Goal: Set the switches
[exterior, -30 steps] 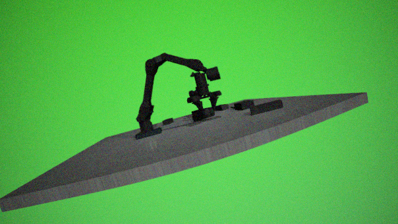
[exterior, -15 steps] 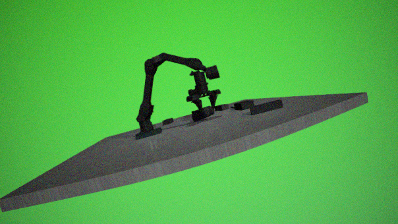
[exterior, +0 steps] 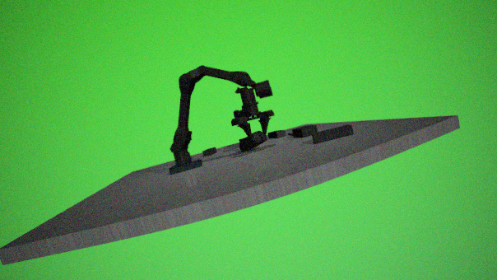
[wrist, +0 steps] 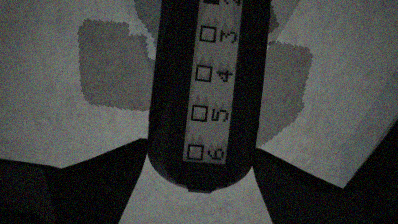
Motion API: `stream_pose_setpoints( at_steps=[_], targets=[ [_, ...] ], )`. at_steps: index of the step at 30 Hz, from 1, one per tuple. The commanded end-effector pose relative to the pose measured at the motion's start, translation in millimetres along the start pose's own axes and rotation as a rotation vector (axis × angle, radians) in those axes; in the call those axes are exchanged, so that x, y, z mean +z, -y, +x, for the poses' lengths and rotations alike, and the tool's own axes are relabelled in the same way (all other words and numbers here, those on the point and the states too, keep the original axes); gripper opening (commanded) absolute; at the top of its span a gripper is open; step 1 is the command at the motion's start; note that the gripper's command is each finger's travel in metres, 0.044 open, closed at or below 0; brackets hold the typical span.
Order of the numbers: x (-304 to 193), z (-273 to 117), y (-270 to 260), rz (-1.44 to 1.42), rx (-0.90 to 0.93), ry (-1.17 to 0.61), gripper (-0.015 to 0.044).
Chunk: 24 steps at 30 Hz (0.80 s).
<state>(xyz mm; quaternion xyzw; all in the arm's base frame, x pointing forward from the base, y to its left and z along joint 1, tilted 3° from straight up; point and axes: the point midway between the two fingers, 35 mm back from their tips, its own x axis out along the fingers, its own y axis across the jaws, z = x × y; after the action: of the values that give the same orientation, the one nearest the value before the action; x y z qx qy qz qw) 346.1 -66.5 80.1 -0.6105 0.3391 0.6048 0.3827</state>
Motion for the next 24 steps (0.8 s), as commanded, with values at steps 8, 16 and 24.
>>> stream_pose_setpoints(
  at_steps=[8,16,24],
  targets=[
    [4,-12,1,-0.001,-0.01,-0.008,0.0336],
    [8,-17,1,-0.001,-0.01,-0.007,0.0336],
    [12,-23,1,-0.001,-0.01,-0.007,0.0336]
  ],
)
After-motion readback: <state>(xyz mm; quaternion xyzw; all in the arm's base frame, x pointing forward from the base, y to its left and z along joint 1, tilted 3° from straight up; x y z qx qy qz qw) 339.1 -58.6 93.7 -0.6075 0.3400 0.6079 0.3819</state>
